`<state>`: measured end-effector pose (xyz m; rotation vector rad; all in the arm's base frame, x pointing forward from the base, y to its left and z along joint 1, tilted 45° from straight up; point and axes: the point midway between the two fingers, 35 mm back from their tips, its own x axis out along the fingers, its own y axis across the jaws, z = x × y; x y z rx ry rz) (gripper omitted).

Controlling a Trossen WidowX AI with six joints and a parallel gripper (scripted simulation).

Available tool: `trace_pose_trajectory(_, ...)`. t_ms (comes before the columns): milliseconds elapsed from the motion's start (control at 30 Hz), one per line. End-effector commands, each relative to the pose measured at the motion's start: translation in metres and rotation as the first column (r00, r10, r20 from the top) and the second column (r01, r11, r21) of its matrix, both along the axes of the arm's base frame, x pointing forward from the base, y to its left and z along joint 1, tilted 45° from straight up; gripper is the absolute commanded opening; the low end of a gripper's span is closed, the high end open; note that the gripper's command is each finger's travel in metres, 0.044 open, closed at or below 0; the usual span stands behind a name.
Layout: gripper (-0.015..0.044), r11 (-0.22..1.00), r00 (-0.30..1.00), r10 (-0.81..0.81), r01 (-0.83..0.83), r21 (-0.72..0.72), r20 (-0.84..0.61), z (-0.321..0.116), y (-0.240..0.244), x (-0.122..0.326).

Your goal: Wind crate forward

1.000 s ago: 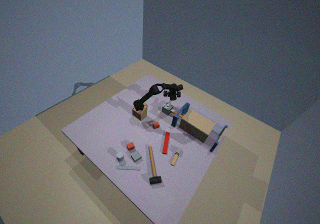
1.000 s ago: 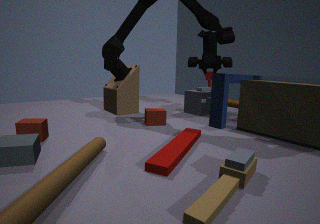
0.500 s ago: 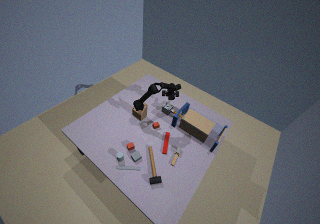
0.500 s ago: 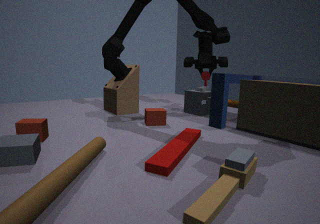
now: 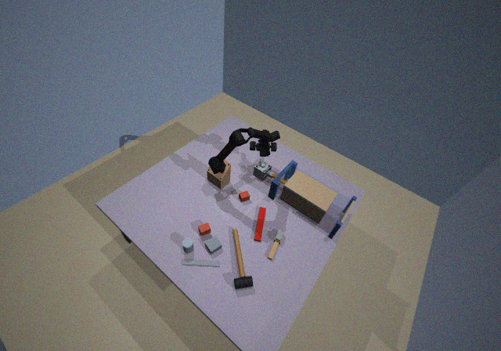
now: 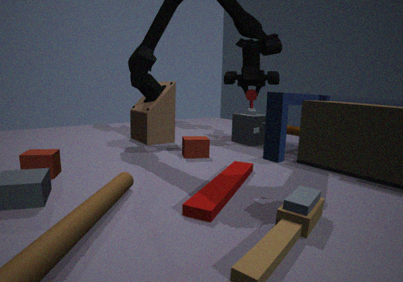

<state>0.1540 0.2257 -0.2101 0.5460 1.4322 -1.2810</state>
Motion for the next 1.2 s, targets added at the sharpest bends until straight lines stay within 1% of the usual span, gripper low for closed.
trace_pose_trajectory(0,0.0,1.0,1.0,-0.002,0.001,-0.029,-0.024,0.006,-0.01,-0.013)
trace_pose_trajectory(1167,0.0,1.0,1.0,-0.002,0.001,-0.032,-0.026,0.037,-0.039,-0.037)
